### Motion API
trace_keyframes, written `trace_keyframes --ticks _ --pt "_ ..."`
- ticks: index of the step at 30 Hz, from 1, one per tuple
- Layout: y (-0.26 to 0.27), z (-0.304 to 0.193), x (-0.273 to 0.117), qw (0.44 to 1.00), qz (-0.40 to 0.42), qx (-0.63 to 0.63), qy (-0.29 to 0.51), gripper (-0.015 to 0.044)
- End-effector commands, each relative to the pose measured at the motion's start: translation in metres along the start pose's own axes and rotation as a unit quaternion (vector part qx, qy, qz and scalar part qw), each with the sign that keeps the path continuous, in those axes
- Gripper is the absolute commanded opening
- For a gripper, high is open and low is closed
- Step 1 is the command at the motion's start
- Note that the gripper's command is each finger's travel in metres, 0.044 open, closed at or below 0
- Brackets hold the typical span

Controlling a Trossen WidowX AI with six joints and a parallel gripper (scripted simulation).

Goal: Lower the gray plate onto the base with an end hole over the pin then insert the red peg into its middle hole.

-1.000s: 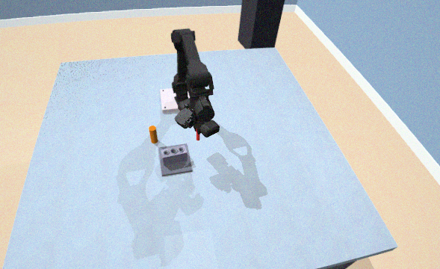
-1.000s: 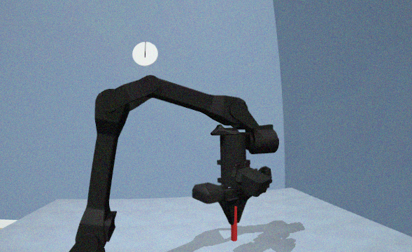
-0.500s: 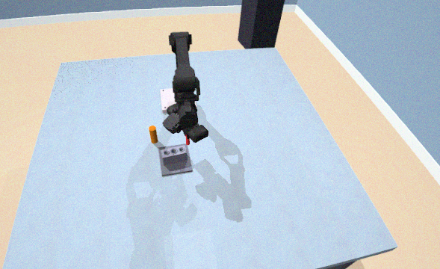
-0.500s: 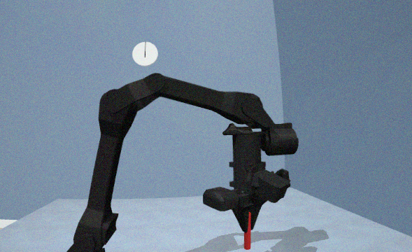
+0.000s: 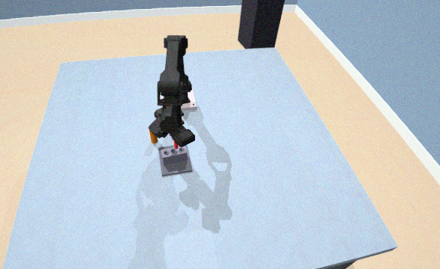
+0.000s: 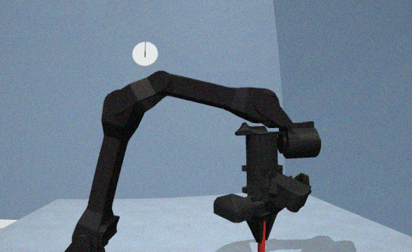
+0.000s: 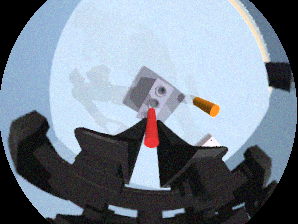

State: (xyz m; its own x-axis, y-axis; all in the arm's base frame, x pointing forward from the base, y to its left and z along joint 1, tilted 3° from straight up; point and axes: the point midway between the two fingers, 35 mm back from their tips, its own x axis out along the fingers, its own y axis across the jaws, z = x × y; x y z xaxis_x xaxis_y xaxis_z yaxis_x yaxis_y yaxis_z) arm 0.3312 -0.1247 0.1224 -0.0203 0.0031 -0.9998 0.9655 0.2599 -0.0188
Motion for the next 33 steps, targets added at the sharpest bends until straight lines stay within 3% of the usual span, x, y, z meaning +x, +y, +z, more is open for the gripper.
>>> trace_keyframes --ticks 1,33 --pt "-0.0034 0.012 0.0007 1.0 -0.002 -0.001 -0.001 0.0" --pt "-0.0025 0.01 0.0021 1.0 0.0 0.001 0.0 0.0"
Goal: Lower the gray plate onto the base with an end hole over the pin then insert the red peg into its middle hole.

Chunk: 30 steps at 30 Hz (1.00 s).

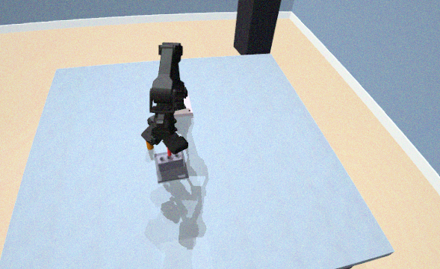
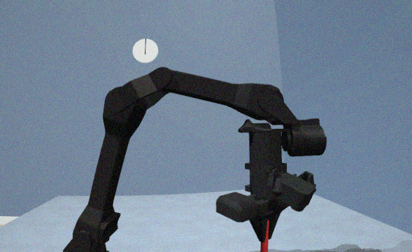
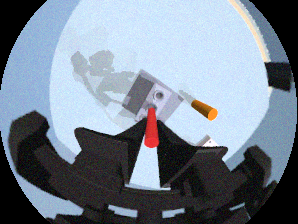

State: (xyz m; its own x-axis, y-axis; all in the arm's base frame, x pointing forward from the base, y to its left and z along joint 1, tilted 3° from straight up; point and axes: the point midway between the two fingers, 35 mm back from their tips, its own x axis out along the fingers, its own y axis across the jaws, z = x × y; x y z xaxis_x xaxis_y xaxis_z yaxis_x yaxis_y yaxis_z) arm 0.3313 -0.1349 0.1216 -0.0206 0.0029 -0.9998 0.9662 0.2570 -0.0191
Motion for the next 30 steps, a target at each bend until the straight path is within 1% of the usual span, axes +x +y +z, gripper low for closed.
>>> trace_keyframes --ticks 1,12,30 --pt "0.0 0.0 0.002 1.0 0.0 0.0 0.0 0.0" --pt "-0.001 0.001 0.018 1.0 -0.002 -0.003 -0.001 0.0" --pt "0.0 0.001 0.017 1.0 -0.001 0.0 0.001 0.0"
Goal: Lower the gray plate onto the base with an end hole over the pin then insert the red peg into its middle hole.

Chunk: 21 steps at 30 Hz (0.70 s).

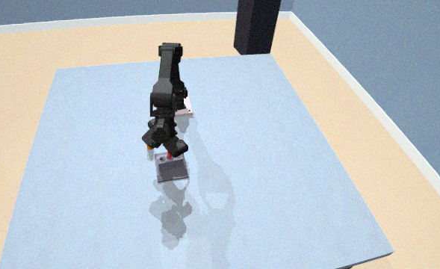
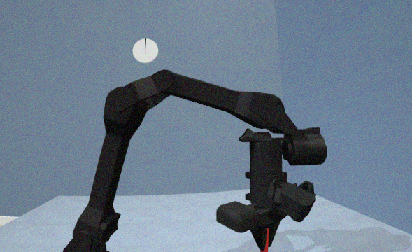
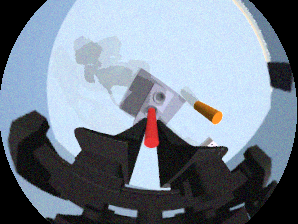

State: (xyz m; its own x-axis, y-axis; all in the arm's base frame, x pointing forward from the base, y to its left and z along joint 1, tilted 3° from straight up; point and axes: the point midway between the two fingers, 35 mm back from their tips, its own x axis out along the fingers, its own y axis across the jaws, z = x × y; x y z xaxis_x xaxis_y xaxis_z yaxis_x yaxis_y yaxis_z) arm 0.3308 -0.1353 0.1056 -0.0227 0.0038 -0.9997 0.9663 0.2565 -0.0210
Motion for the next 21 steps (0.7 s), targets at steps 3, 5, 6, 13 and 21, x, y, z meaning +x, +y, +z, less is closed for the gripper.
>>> trace_keyframes --ticks 3,5,6,13,21 --pt "0.001 0.0011 0.0011 1.0 0.0 0.0 0.0 0.0" --pt "0.0012 0.0013 0.0014 1.0 0.0 0.0 0.0 0.0" --pt "0.0013 0.0014 0.0015 1.0 0.0 0.0 0.0 0.0" --pt "0.0008 0.0008 0.0015 1.0 -0.001 0.0 0.0 0.0" --pt "0.0008 0.0008 0.0015 1.0 -0.001 0.0 0.0 0.0053"
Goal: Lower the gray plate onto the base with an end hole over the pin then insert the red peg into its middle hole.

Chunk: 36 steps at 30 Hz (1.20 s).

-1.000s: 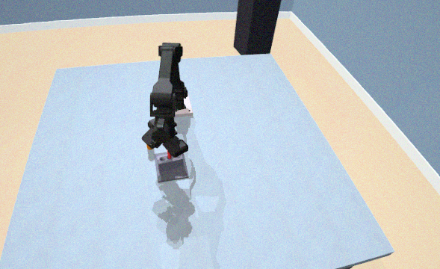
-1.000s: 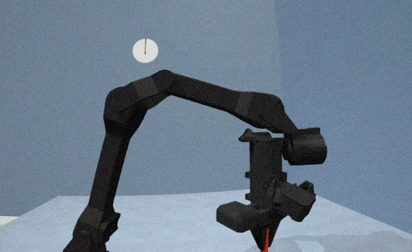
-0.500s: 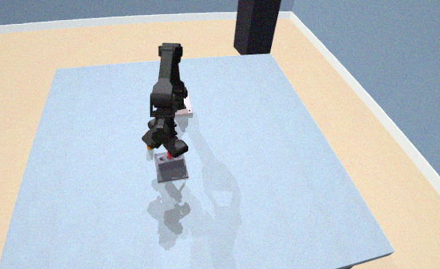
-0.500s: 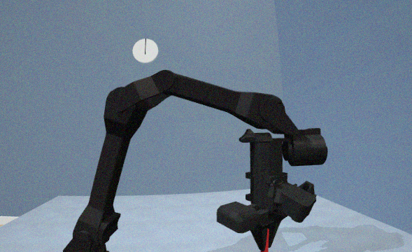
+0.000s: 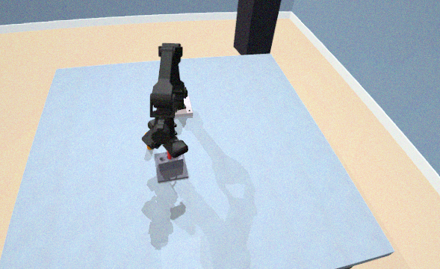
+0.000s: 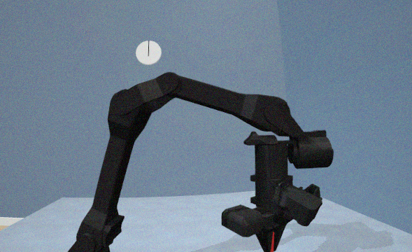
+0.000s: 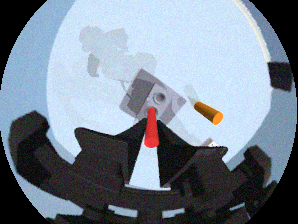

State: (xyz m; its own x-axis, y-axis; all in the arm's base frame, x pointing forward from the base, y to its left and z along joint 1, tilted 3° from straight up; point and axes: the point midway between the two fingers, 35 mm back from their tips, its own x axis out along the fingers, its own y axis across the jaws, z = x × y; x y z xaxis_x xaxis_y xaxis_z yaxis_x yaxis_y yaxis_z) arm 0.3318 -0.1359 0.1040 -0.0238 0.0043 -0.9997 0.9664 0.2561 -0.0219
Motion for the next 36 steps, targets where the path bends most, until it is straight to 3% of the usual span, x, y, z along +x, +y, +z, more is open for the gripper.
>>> trace_keyframes --ticks 1,4,36 --pt "0.0 0.0 0.0 1.0 0.0 0.0 0.0 0.0079" --pt "0.0 0.0 0.0 1.0 0.0 0.0 0.0 0.015" --pt "-0.0002 -0.0026 -0.0092 1.0 -0.001 -0.003 -0.002 0.015"
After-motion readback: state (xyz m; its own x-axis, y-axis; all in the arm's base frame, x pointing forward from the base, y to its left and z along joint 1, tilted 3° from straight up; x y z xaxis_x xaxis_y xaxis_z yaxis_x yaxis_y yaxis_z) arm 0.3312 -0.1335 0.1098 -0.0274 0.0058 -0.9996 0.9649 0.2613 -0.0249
